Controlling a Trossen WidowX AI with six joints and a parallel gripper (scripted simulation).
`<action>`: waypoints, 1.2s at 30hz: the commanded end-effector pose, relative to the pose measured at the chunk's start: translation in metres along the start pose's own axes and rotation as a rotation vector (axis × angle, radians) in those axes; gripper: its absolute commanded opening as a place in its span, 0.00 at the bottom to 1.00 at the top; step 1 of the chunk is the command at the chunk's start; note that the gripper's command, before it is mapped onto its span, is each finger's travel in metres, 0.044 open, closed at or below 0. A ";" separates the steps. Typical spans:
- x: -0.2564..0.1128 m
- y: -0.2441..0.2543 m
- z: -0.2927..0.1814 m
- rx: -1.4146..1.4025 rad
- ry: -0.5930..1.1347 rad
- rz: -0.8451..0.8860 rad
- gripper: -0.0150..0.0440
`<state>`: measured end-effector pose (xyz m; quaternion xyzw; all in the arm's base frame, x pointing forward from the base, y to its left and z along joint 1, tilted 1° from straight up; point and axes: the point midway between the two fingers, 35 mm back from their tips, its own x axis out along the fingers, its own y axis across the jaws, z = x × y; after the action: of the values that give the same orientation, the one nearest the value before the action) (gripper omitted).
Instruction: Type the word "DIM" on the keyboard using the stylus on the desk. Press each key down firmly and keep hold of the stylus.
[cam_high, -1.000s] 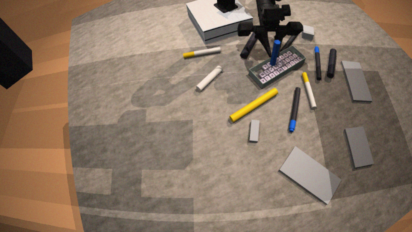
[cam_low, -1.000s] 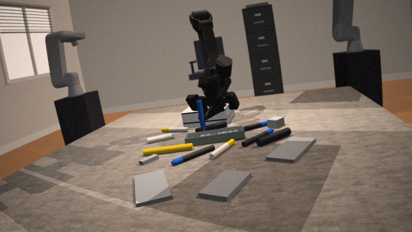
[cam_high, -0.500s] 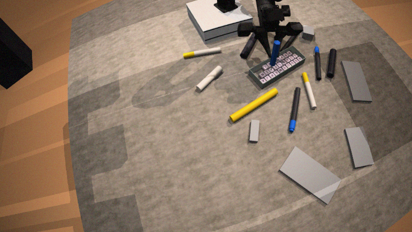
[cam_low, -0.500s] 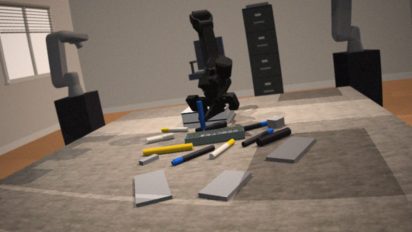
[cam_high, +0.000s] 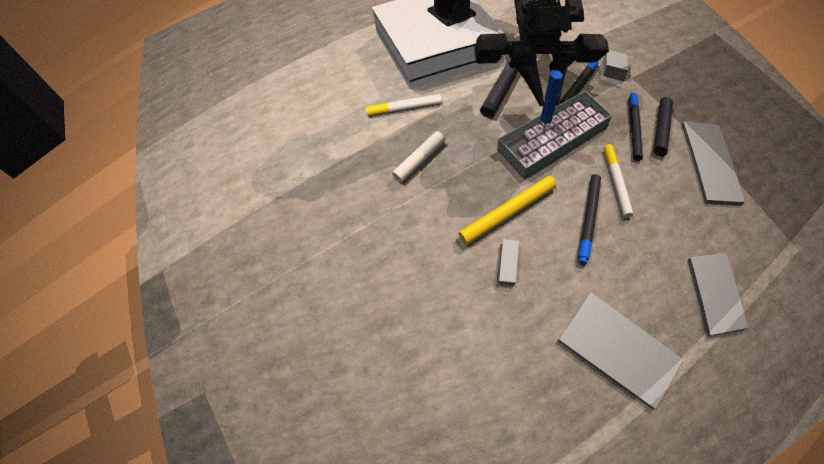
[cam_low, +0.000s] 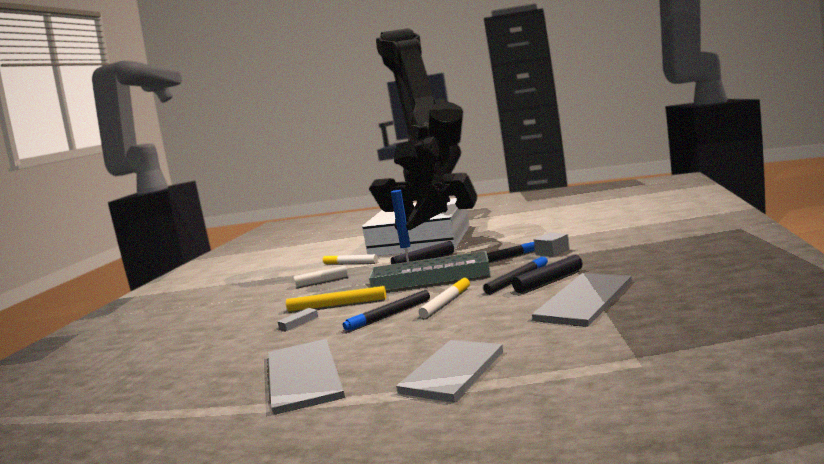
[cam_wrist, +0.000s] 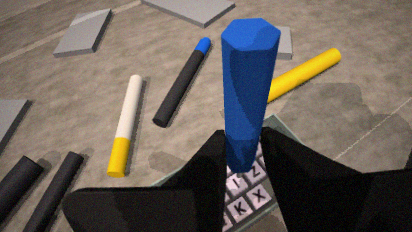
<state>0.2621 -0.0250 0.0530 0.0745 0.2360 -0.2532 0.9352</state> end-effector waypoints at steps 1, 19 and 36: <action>-0.005 0.001 0.010 0.004 -0.005 0.002 0.39; -0.007 0.008 0.015 0.004 -0.003 0.002 0.25; 0.001 0.028 0.005 0.006 -0.005 0.002 0.25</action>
<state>0.2817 -0.0012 0.0667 0.0785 0.2306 -0.2493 0.9373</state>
